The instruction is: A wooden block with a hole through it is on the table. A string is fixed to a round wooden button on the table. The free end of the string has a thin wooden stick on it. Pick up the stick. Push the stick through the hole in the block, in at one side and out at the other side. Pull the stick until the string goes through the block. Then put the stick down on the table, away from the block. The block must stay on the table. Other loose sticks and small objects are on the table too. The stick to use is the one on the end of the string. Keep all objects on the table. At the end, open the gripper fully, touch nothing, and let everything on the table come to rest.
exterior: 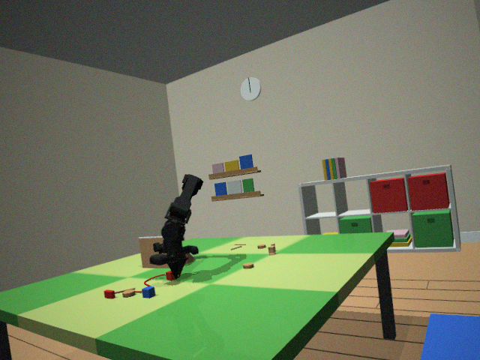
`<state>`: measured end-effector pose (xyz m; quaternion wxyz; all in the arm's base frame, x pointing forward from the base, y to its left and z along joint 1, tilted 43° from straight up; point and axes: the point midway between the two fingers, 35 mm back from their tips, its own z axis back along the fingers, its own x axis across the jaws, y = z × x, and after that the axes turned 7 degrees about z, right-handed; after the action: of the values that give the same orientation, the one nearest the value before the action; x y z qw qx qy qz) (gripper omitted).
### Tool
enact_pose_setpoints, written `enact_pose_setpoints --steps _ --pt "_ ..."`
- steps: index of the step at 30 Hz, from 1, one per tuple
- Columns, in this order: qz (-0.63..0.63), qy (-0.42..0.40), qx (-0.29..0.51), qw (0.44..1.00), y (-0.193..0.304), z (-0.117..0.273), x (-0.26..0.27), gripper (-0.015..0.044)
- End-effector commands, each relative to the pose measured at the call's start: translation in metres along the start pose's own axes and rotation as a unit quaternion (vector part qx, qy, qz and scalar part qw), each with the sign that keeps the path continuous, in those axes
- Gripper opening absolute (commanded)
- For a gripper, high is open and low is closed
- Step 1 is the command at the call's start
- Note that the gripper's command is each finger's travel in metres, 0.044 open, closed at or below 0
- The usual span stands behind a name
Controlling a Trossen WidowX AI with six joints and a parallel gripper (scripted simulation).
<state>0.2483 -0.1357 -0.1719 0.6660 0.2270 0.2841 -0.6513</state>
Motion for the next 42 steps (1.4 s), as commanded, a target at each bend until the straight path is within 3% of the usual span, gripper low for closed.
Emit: enact_pose_setpoints --steps 1,42 --pt "-0.001 0.000 -0.001 1.000 0.004 0.000 0.001 0.0000" --pt "-0.001 -0.014 -0.001 1.000 0.056 0.001 0.005 0.0000"
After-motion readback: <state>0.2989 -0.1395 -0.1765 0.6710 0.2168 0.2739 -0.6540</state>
